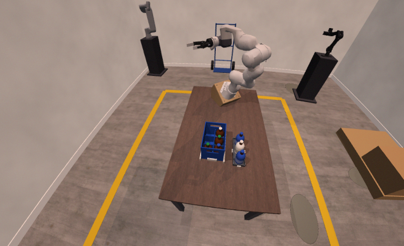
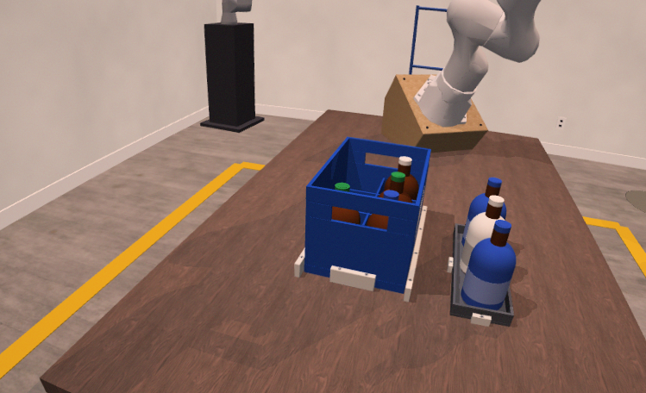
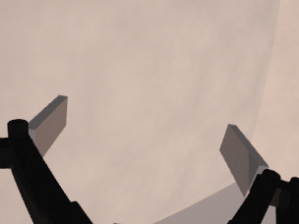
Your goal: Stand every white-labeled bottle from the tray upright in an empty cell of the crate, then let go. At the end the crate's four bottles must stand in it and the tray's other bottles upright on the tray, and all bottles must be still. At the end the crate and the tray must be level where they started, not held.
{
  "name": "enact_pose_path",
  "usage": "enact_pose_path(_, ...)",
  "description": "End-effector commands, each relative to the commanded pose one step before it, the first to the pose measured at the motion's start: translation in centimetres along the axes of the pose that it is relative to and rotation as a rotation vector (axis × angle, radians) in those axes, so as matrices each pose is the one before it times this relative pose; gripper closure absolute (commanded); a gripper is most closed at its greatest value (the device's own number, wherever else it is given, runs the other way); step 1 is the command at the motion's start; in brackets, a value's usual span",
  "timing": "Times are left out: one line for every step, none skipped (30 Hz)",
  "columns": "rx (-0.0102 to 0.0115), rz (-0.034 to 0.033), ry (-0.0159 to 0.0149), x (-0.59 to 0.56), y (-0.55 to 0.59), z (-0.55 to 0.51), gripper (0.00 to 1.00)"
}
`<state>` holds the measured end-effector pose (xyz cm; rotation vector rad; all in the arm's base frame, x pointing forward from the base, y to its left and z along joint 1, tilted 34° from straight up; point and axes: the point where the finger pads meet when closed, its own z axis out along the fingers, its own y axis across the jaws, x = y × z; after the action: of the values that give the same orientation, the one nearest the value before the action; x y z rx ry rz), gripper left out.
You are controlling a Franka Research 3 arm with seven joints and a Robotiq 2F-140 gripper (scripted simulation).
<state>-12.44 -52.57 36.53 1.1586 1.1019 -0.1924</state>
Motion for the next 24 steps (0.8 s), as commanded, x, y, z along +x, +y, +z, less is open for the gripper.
enact_pose_path(-0.00002,-0.00014,-0.00007,-0.008,0.002,0.000,0.00)
enact_pose_path(0.00000,0.00000,0.00000,0.000,0.000,0.000,0.00)
enact_pose_path(0.00000,0.00000,0.00000,0.000,0.000,0.000,0.00)
enact_pose_path(0.00000,0.00000,0.00000,0.000,0.000,0.000,0.00)
enact_pose_path(0.00000,0.00000,0.00000,0.000,0.000,0.000,0.00)
enact_pose_path(0.00000,0.00000,0.00000,0.000,0.000,0.000,0.00)
enact_pose_path(0.00000,0.00000,0.00000,0.000,0.000,0.000,0.00)
enact_pose_path(0.00000,0.00000,0.00000,0.000,0.000,0.000,0.00)
enact_pose_path(0.00000,0.00000,0.00000,0.000,0.000,0.000,0.00)
enact_pose_path(0.00000,0.00000,0.00000,0.000,0.000,0.000,0.00)
enact_pose_path(0.00000,0.00000,0.00000,0.000,0.000,0.000,0.00)
enact_pose_path(0.00000,0.00000,0.00000,0.000,0.000,0.000,0.00)
enact_pose_path(0.00000,0.00000,0.00000,0.000,0.000,0.000,0.00)
enact_pose_path(0.00000,0.00000,0.00000,0.000,0.000,0.000,0.00)
enact_pose_path(0.00000,0.00000,0.00000,0.000,0.000,0.000,0.00)
enact_pose_path(0.00000,0.00000,0.00000,0.000,0.000,0.000,0.00)
enact_pose_path(0.00000,0.00000,0.00000,0.000,0.000,0.000,0.00)
enact_pose_path(-0.00055,0.00000,0.00082,0.002,0.031,0.033,0.00)
enact_pose_path(-0.00360,-0.00001,0.00533,0.014,0.203,0.215,0.00)
enact_pose_path(-0.00892,0.00000,0.01338,0.040,0.508,0.537,0.00)
enact_pose_path(-0.01562,0.00006,0.02408,0.086,0.909,0.960,0.00)
enact_pose_path(-0.02279,0.00021,0.03673,0.162,1.374,1.448,0.00)
enact_pose_path(-0.02949,0.00050,0.05072,0.276,1.869,1.974,0.00)
enact_pose_path(0.00000,0.00000,0.00000,0.000,0.000,0.000,0.00)
